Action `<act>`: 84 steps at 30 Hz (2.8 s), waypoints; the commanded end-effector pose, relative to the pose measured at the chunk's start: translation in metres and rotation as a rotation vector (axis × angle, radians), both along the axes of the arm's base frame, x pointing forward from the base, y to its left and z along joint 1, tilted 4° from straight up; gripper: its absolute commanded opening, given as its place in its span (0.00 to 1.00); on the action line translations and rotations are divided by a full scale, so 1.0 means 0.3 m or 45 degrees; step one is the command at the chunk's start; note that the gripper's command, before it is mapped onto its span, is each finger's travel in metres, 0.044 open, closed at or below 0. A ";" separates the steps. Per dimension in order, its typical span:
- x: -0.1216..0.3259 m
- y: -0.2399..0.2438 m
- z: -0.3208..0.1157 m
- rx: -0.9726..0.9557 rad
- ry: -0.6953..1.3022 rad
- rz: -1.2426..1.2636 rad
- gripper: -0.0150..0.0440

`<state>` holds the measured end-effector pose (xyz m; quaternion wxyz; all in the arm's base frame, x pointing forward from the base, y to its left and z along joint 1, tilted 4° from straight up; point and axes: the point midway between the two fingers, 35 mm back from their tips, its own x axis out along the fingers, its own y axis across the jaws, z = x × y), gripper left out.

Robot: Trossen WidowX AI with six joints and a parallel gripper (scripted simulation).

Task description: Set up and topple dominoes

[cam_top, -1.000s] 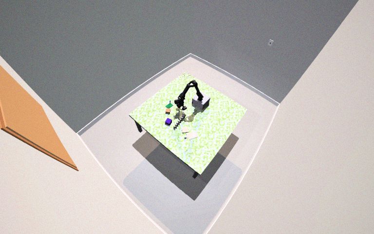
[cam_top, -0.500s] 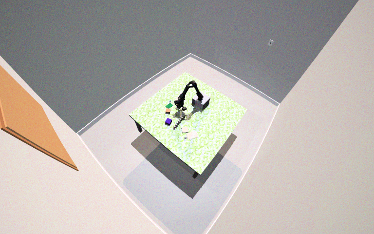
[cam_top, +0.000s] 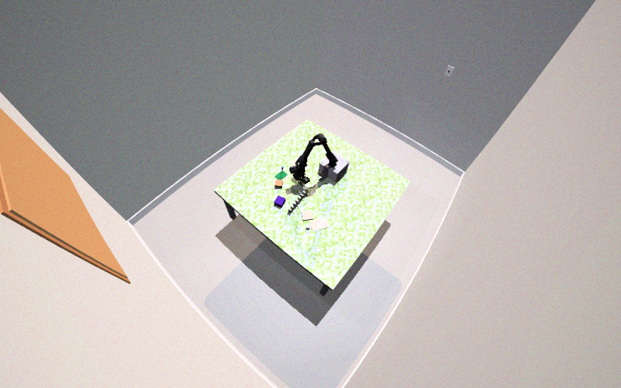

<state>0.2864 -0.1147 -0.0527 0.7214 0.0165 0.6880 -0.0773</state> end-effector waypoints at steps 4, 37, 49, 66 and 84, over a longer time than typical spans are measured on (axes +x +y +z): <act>-0.002 0.002 -0.006 0.006 0.003 0.005 0.44; -0.033 -0.071 0.404 0.066 -0.134 -1.546 0.44; -0.033 -0.071 0.404 0.066 -0.134 -1.546 0.44; 0.112 -0.130 0.258 -0.211 -0.447 -1.283 0.44; 0.225 -0.141 0.181 -0.540 -0.818 -1.081 0.44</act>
